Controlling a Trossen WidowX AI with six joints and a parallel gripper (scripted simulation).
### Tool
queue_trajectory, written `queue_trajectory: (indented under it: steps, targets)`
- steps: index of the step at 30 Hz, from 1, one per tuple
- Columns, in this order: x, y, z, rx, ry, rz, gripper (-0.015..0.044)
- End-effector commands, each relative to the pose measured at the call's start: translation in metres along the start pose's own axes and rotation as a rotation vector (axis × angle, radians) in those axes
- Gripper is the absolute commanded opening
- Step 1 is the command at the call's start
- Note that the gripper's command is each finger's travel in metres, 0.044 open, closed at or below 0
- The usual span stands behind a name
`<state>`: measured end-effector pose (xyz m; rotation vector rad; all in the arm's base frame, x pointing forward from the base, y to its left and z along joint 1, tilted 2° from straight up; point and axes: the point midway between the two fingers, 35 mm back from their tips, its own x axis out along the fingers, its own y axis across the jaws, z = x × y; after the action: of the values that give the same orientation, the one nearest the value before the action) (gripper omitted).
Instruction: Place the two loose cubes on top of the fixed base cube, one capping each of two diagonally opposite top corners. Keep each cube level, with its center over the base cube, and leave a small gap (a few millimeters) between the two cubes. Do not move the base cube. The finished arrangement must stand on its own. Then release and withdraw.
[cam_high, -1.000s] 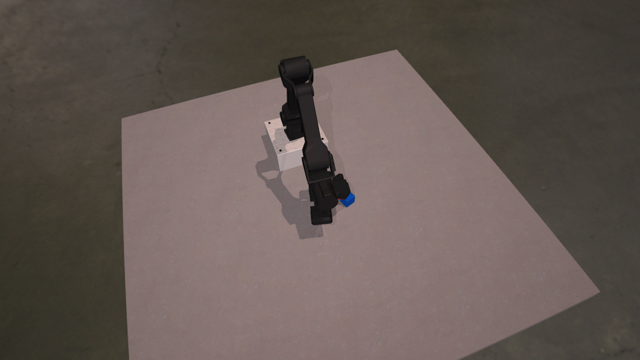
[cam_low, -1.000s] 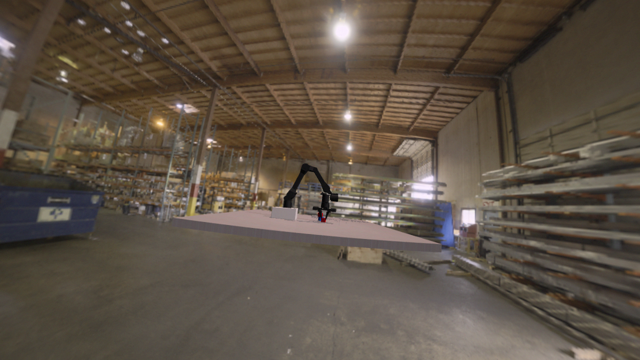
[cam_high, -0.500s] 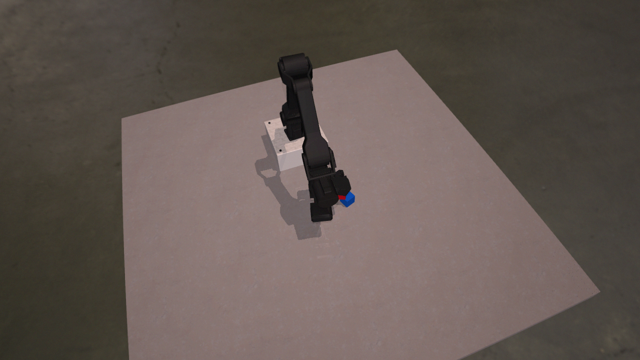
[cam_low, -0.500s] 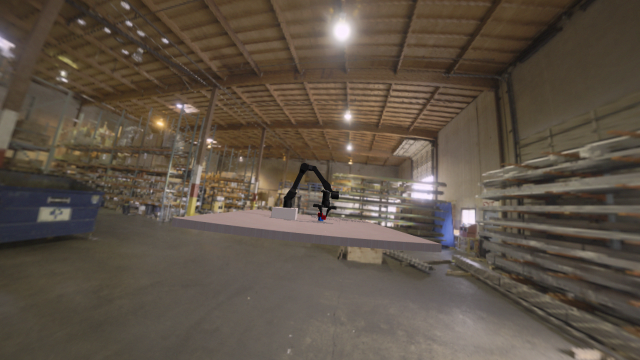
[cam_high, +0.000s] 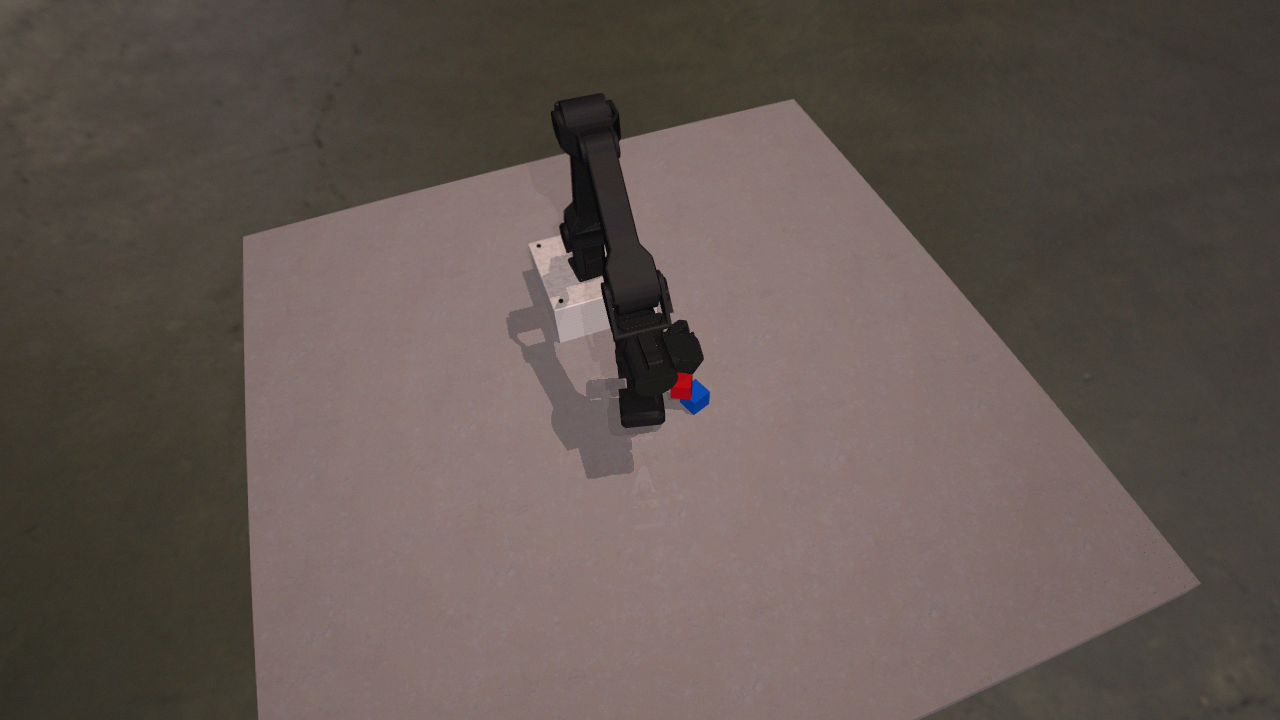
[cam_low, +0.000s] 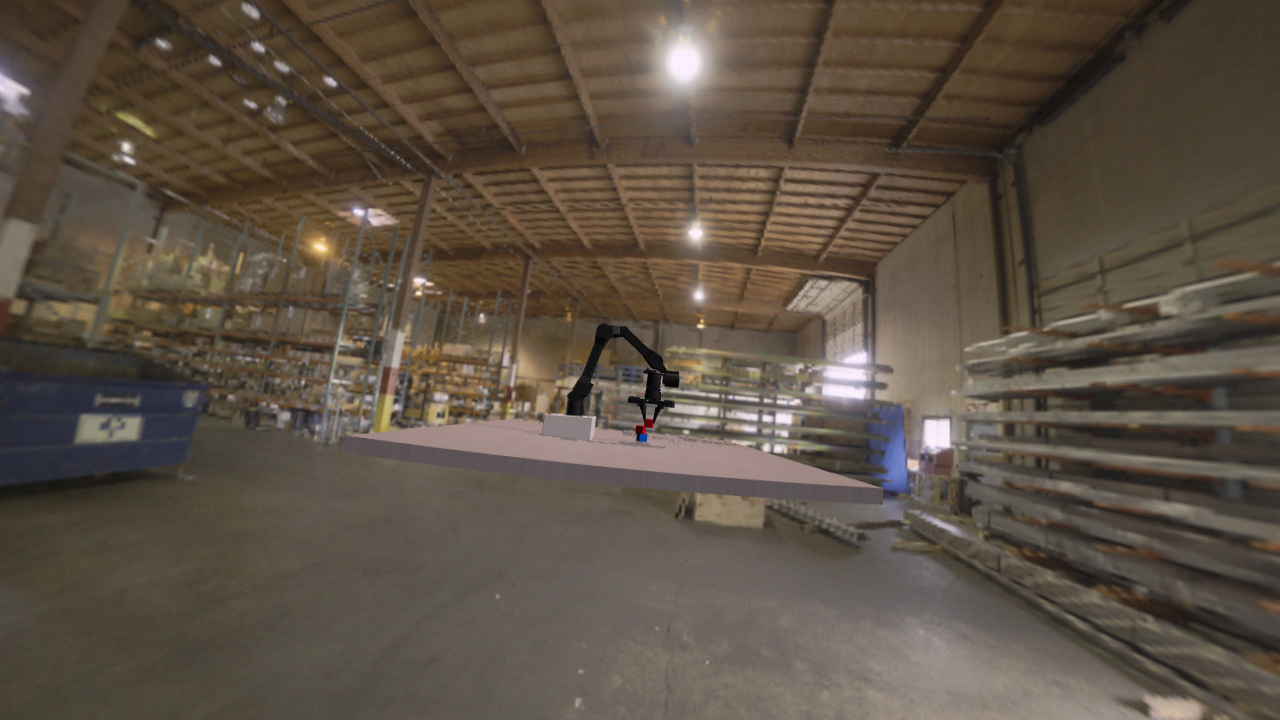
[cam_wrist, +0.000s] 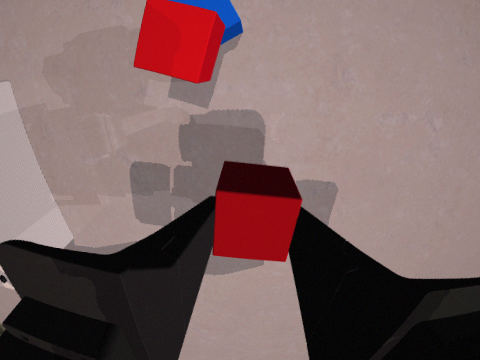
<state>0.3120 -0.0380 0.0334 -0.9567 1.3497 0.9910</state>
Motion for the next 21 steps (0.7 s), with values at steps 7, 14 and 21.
queue_trajectory:
  steps: [7,14,21]
  targets:
    - [-0.039,0.002,-0.001,-0.004,0.001,-0.017,0.0105]
    - [-0.041,0.003,0.001,0.001,0.000,-0.017,0.0105]
    - [-0.039,0.006,0.023,0.044,-0.002,-0.017,0.0105]
